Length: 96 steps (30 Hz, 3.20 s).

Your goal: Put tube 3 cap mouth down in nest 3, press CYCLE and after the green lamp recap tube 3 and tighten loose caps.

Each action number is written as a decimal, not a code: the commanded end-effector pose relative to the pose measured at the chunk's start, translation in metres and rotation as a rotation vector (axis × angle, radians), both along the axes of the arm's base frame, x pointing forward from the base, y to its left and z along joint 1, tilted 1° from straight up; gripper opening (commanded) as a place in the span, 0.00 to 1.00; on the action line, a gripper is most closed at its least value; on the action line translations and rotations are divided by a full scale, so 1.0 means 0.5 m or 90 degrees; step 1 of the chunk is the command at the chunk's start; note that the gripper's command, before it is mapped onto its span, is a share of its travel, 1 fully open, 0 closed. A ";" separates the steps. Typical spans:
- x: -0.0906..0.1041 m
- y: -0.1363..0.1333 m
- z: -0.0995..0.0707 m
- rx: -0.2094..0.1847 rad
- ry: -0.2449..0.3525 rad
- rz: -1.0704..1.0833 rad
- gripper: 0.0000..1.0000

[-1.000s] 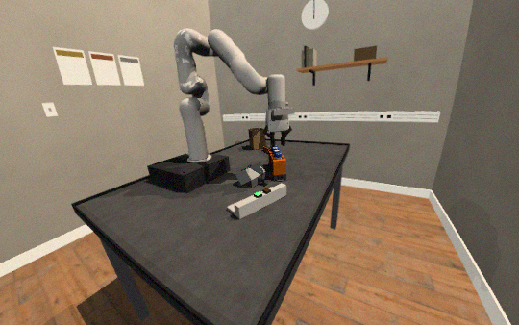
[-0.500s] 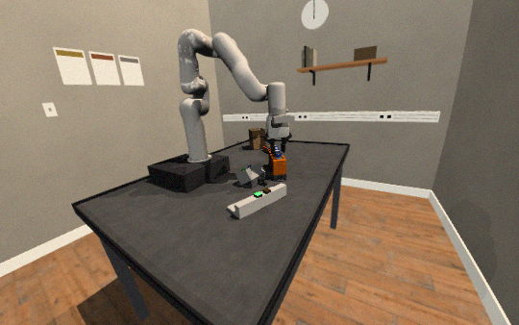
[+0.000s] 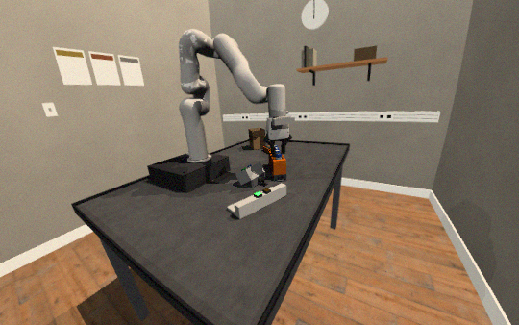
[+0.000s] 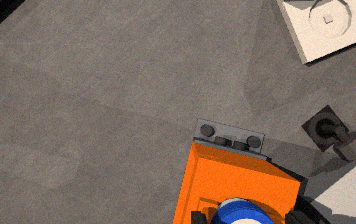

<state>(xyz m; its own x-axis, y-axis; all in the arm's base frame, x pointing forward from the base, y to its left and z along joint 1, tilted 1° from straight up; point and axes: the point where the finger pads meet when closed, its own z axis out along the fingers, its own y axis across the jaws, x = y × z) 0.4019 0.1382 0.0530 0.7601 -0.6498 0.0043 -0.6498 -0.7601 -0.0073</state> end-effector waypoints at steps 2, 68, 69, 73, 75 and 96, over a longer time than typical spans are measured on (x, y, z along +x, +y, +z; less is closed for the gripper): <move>0.003 0.001 -0.002 -0.002 -0.003 0.000 0.46; 0.003 0.001 -0.013 0.002 -0.003 -0.311 0.46; 0.003 0.001 -0.013 0.002 -0.003 -0.311 0.46; 0.003 0.001 -0.013 0.002 -0.003 -0.311 0.46; 0.003 0.001 -0.007 0.002 -0.003 -0.311 0.46; -0.021 -0.023 0.078 0.003 -0.002 -0.417 0.00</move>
<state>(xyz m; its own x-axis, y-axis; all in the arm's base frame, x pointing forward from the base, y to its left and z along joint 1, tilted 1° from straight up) 0.4015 0.1378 0.0895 0.3577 -0.9338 0.0004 -0.9338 -0.3577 -0.0101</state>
